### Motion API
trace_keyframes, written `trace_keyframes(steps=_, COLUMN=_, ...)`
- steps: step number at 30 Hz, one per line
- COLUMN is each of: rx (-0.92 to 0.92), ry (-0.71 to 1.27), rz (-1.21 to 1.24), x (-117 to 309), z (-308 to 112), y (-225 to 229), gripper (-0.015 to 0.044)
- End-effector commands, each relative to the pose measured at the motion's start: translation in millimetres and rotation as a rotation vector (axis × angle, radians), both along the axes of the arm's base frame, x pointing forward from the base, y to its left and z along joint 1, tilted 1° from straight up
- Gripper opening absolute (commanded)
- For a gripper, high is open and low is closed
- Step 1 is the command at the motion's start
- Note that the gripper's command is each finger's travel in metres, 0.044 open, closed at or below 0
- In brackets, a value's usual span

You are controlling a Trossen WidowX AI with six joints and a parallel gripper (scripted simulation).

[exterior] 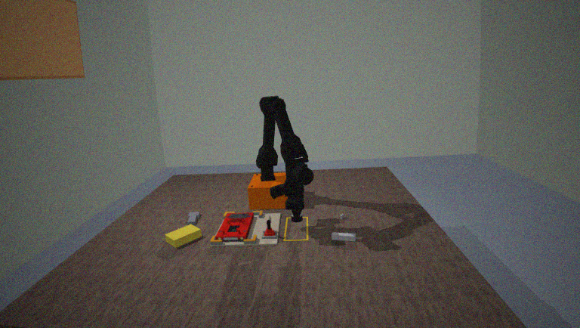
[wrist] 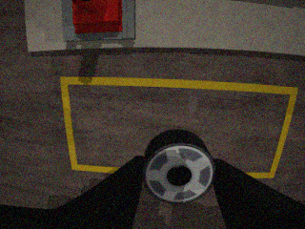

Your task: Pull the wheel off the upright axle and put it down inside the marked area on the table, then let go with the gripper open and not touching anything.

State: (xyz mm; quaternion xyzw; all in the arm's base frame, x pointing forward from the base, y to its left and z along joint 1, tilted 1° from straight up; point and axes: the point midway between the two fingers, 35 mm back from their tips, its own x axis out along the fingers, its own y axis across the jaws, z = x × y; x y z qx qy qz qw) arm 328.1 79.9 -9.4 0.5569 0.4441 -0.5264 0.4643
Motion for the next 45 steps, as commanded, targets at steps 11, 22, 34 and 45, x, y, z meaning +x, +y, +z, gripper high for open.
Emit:
trace_keyframes(steps=11, rx=-0.003, ry=0.013, rz=-0.001, x=-4, z=-35, y=-1, gripper=0.0105)
trace_keyframes(steps=22, rx=-0.004, ry=0.008, rz=-0.003, x=-4, z=-4, y=-1, gripper=0.03)
trace_keyframes(steps=34, rx=-0.002, ry=0.003, rz=-0.001, x=-43, z=46, y=-10, gripper=0.044)
trace_keyframes(steps=45, rx=-0.006, ry=0.01, rz=-0.004, x=-94, z=68, y=-22, gripper=0.044)
